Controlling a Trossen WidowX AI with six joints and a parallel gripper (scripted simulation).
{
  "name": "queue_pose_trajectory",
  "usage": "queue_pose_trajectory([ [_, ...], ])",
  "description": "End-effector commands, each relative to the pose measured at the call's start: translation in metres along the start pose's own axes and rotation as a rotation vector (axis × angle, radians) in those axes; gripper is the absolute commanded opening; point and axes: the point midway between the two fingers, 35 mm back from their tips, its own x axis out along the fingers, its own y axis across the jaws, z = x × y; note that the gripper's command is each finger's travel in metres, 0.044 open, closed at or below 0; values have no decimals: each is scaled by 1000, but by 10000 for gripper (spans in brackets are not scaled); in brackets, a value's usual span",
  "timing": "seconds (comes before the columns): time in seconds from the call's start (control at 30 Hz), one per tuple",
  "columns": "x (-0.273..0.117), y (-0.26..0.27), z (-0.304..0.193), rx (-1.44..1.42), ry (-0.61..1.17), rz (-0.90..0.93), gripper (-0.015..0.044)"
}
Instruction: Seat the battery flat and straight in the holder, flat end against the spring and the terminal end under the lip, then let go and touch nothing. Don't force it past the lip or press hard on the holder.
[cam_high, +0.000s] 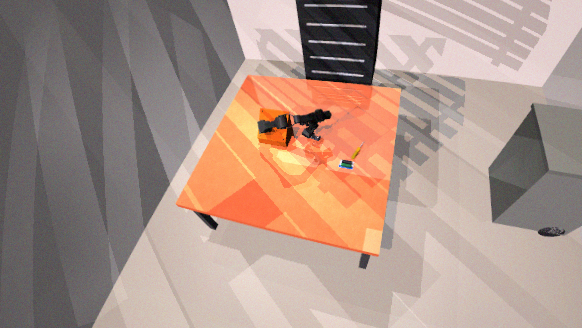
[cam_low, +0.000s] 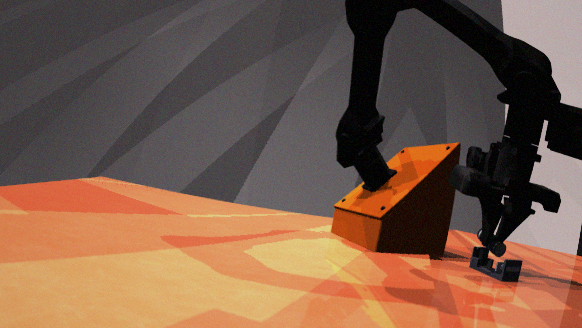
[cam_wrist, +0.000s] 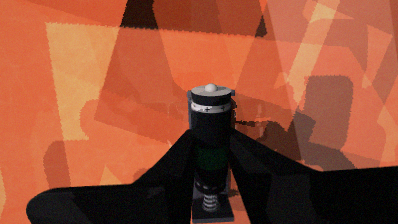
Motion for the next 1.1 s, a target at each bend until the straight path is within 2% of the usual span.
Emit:
queue_pose_trajectory([
  [0.0, -1, -2, -2, -5, -21, -7, 67],
  [1.07, 10, -2, -14, -8, -238, 4, 67],
])
